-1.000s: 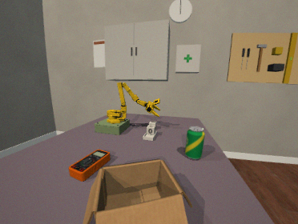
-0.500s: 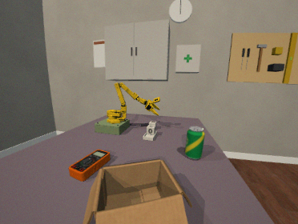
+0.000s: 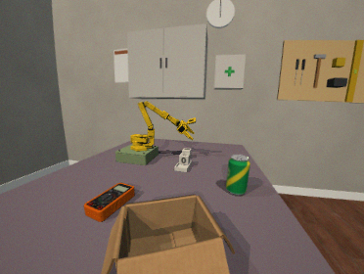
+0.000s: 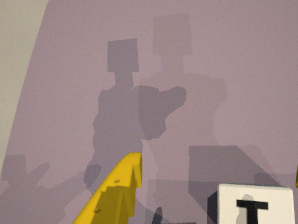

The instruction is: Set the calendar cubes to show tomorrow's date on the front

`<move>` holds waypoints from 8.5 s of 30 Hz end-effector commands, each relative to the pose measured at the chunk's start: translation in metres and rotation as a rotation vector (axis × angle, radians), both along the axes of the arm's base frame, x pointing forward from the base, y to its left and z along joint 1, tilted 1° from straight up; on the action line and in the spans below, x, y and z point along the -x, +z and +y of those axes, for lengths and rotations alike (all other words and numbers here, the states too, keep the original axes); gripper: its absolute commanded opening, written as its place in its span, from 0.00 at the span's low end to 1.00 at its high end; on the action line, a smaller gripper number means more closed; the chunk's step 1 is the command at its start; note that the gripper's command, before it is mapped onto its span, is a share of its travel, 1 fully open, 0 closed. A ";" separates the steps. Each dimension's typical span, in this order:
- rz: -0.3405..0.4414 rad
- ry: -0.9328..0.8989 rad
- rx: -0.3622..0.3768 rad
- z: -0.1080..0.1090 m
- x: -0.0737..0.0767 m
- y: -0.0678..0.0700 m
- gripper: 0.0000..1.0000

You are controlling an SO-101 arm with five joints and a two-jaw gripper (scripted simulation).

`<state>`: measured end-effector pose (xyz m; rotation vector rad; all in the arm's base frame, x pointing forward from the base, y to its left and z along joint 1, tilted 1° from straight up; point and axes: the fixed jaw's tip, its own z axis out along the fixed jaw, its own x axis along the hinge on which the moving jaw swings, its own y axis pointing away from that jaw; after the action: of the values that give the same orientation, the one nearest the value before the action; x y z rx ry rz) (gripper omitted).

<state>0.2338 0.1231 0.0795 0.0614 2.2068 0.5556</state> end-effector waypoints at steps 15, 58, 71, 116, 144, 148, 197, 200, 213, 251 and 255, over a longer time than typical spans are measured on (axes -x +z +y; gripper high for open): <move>0.268 0.079 0.199 -0.005 0.011 -0.019 0.35; 0.824 0.238 0.550 -0.017 0.033 -0.070 0.35; 0.824 0.238 0.550 -0.017 0.033 -0.070 0.35; 0.831 0.245 0.556 -0.017 0.033 -0.072 0.35; 0.831 0.245 0.556 -0.017 0.033 -0.105 0.35; 0.831 0.245 0.556 -0.017 0.033 -0.108 0.35; 0.831 0.245 0.555 -0.020 0.033 -0.109 0.30; 0.831 0.245 0.555 -0.021 0.033 -0.109 0.30; 0.831 0.245 0.555 -0.021 0.033 -0.109 0.29; 0.831 0.245 0.555 -0.020 0.031 -0.101 0.00; 0.831 0.245 0.555 -0.019 0.030 -0.090 0.00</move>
<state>0.1996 0.1035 -0.0227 -0.3329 3.1502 -0.0164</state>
